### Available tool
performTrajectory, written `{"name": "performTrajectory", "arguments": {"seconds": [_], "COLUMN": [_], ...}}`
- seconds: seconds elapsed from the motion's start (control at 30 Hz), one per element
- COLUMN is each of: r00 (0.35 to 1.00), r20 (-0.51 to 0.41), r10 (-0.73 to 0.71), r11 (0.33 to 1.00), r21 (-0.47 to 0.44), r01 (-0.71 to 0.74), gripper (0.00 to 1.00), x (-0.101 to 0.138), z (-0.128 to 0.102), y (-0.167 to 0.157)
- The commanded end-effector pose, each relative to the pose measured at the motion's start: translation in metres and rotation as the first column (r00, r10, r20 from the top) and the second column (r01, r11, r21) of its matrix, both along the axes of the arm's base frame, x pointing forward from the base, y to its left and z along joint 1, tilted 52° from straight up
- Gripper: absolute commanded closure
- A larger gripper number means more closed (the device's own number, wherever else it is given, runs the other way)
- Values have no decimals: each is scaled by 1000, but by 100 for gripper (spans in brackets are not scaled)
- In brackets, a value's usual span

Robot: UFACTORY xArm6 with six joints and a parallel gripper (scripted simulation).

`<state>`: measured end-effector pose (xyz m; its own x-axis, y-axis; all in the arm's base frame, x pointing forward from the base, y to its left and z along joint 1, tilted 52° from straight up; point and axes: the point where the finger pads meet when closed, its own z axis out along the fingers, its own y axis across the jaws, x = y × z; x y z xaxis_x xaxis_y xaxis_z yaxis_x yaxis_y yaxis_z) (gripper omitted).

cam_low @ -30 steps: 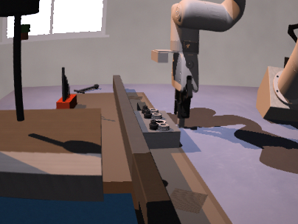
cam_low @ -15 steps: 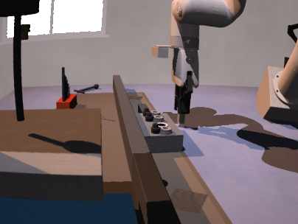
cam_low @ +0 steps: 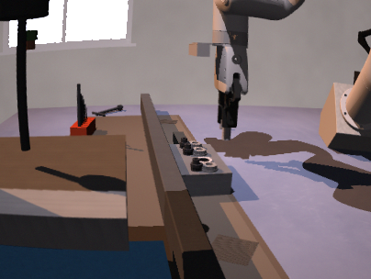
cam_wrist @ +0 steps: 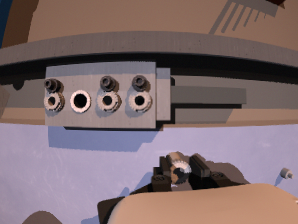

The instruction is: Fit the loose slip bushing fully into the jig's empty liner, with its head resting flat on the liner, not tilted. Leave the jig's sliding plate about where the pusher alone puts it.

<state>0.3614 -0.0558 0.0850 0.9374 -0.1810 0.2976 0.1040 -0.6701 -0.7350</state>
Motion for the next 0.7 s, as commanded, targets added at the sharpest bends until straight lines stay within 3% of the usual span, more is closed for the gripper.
{"name": "performTrajectory", "arguments": {"seconds": [0.0,0.67], "r00": [1000,1000], "r20": [2,2], "r10": [-1,-1], "r11": [1000,1000], "r21": [-1,-1], "r01": [1,1], "gripper": [74,74], "x": [-3,-13], "z": [7,26], "y": [-8,-30]}}
